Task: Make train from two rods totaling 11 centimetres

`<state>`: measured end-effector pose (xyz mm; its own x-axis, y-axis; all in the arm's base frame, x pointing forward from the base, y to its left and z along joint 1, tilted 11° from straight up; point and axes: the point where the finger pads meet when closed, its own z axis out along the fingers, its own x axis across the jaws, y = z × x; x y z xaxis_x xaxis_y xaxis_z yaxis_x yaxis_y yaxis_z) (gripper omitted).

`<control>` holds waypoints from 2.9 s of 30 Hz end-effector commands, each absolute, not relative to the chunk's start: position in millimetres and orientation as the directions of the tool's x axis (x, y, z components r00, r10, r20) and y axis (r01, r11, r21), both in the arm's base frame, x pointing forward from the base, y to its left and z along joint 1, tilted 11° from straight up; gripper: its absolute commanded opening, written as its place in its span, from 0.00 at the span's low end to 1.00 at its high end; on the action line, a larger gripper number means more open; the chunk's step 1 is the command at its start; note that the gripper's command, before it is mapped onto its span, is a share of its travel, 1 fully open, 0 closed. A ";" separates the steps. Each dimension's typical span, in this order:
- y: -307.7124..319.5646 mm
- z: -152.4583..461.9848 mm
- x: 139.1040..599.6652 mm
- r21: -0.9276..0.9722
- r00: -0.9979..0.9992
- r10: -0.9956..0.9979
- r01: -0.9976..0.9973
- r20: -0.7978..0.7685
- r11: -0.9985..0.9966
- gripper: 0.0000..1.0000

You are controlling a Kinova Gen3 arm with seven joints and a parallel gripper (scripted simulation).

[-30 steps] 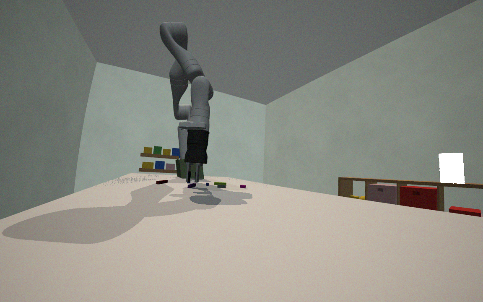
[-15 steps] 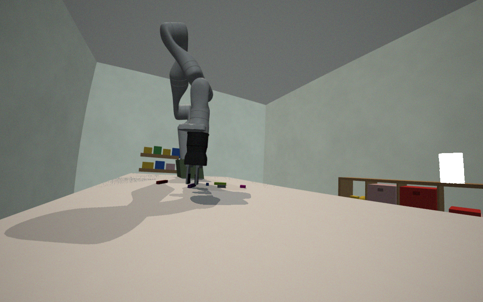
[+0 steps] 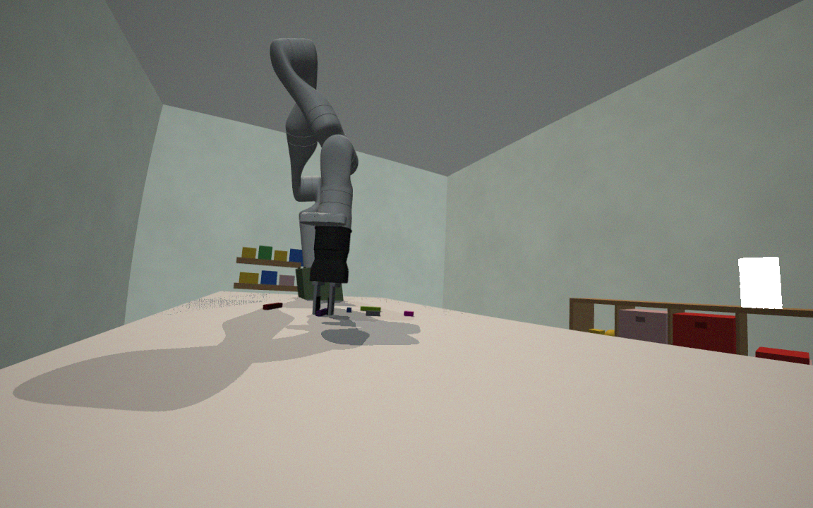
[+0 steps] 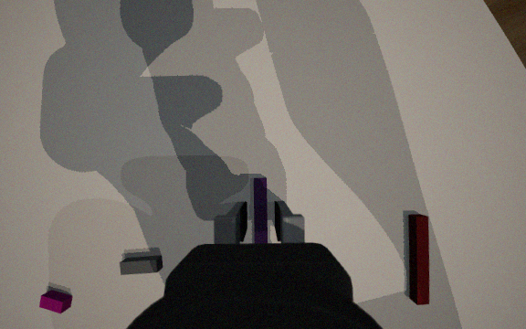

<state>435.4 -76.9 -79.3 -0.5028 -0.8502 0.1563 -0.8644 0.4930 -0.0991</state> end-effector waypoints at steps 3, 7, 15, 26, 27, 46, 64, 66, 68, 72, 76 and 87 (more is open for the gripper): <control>-76.5 -79.0 435.8 -0.100 -0.502 -0.851 -0.865 0.156 0.492 0.54; -76.5 -79.0 435.8 -0.100 -0.502 -0.851 -0.865 0.156 0.492 0.54; -76.5 -79.0 435.8 -0.100 -0.502 -0.851 -0.865 0.156 0.492 0.54; -76.5 -79.0 435.8 -0.100 -0.502 -0.851 -0.865 0.156 0.492 0.54; -76.5 -79.0 435.8 -0.100 -0.502 -0.851 -0.865 0.156 0.492 0.54; -76.5 -79.0 435.8 -0.100 -0.502 -0.851 -0.865 0.156 0.492 0.24; -76.5 -79.0 435.8 -0.100 -0.502 -0.851 -0.865 0.156 0.492 0.24; -76.5 -79.0 435.8 -0.100 -0.502 -0.851 -0.865 0.156 0.492 0.24; -76.5 -79.0 435.8 -0.100 -0.502 -0.851 -0.865 0.156 0.492 0.24; -76.0 -76.0 435.8 -0.100 -0.502 -0.851 -0.865 0.156 0.492 0.24; -73.1 -60.8 435.7 -0.100 -0.502 -0.851 -0.865 0.156 0.492 0.24; -61.7 -0.1 435.2 -0.100 -0.502 -0.851 -0.865 0.156 0.492 0.24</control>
<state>425.7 -59.8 -21.1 -0.4933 -0.8536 0.1673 -0.8696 0.4882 -0.0731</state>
